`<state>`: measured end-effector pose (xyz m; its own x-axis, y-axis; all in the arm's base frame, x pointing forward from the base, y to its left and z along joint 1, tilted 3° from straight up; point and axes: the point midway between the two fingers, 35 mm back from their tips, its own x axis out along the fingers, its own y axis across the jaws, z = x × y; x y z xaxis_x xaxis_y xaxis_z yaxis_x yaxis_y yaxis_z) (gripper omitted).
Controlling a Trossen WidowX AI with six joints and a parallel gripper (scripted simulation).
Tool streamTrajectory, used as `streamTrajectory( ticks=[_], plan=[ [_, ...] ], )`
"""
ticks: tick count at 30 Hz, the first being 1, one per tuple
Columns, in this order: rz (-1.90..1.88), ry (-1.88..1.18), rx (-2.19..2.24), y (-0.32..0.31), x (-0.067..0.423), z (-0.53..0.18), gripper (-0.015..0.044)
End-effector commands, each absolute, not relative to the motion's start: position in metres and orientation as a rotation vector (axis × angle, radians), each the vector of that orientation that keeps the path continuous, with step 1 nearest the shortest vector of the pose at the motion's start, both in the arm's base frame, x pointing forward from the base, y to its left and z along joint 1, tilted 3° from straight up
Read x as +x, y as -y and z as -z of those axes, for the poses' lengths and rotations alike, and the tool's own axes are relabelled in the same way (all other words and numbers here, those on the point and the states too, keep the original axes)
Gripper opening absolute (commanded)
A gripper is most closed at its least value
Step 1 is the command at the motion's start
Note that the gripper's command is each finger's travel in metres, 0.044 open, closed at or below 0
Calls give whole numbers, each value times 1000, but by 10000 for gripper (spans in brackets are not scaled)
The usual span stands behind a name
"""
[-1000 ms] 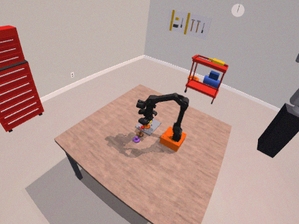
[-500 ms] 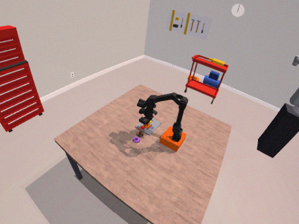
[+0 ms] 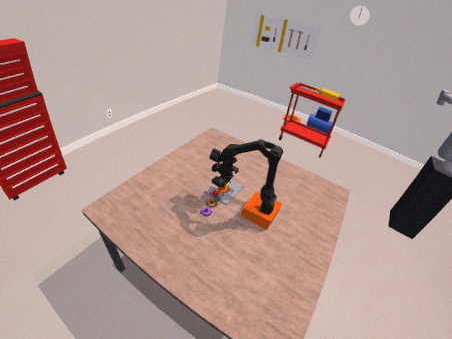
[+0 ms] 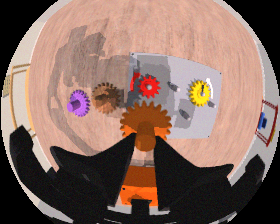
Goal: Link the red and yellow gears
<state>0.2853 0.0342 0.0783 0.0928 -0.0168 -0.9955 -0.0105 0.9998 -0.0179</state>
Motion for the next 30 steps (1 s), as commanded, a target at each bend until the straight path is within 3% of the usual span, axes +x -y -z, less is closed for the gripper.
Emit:
streamTrajectory(
  ticks=[1, 30],
  plan=[
    [-1, -1487, -24, -27, 286, -71, 0],
    [-1, -1487, -25, -14, 288, -68, 0]
  ],
)
